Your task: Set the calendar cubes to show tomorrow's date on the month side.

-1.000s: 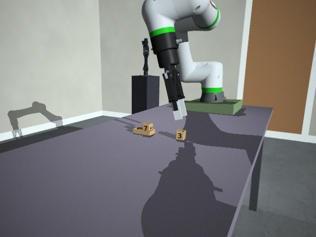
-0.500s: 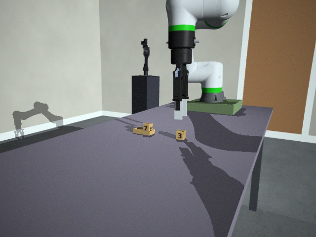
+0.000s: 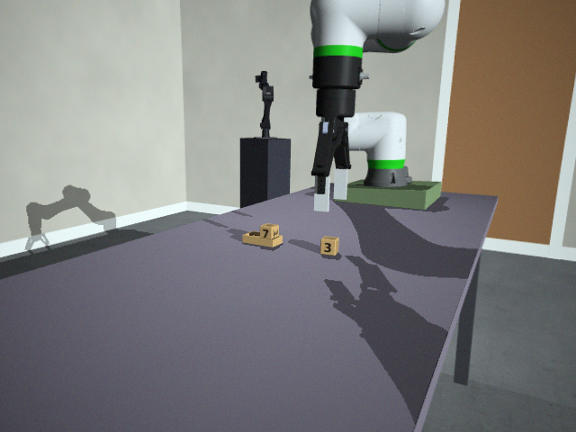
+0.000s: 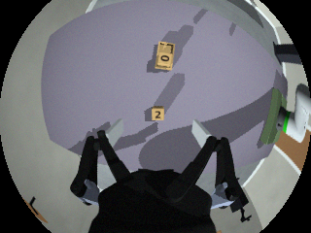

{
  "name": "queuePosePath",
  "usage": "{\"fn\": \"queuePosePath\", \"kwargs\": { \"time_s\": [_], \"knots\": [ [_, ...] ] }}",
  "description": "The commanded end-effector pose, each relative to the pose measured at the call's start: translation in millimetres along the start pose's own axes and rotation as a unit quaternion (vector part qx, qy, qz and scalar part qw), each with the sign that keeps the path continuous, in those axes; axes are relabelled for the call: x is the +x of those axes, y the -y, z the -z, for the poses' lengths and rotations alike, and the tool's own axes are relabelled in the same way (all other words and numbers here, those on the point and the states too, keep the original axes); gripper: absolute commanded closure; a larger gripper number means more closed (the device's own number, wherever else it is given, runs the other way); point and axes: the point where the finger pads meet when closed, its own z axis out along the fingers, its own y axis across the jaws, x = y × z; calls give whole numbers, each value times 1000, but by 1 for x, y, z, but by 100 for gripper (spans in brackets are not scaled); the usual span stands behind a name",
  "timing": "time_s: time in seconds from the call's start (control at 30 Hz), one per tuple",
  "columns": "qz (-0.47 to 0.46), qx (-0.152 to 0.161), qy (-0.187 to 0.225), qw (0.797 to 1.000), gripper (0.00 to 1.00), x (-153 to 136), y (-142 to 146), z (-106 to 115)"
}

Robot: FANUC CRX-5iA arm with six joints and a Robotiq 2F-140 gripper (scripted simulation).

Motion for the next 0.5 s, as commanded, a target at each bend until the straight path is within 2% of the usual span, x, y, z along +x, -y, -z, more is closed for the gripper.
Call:
{"fn": "queuePosePath", "kwargs": {
  "time_s": [0.0, 0.27, 0.47],
  "knots": [
    [0, 0, 0, 1000, 0, 0, 0, 0],
    [-10, 0, 0, 1000, 0, 0, 0, 0],
    [-86, 0, 0, 996, 0, 0, 0, 1]
  ]
}}
